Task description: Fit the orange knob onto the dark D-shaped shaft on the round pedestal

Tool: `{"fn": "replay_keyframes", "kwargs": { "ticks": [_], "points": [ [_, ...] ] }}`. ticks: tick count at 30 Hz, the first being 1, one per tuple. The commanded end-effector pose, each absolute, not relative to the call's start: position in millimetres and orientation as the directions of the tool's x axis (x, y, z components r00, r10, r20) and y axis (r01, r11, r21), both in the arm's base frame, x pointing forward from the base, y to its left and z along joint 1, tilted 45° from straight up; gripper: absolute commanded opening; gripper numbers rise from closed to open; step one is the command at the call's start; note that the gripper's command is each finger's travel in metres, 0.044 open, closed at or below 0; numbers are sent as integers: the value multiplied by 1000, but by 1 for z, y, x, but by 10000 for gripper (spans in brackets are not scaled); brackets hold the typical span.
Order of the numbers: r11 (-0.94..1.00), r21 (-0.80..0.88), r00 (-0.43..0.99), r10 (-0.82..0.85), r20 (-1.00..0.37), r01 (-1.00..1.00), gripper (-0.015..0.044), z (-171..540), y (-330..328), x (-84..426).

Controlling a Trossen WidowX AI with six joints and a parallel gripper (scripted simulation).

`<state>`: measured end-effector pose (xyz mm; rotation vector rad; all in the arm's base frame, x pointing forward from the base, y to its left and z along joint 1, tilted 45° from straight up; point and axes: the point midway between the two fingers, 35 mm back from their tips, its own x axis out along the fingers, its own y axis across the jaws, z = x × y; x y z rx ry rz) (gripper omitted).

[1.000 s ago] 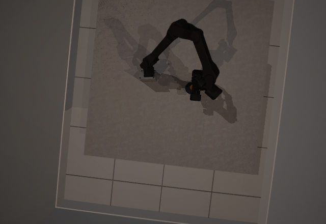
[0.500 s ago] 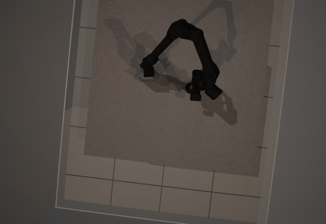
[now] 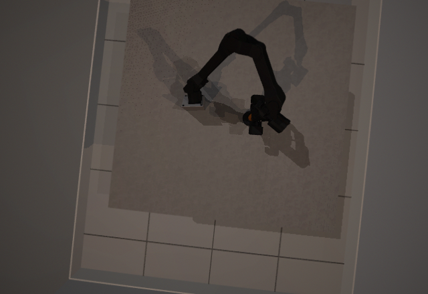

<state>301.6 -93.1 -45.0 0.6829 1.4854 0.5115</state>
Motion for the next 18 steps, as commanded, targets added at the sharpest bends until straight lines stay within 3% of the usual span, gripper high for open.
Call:
{"fn": "replay_keyframes", "kwargs": {
  "ticks": [1,18],
  "points": [
    [714,693,46,692,-720,103,0,-48,-91,301],
    [717,691,42,690,-722,97,0,-52,-88,302]
  ]
}}
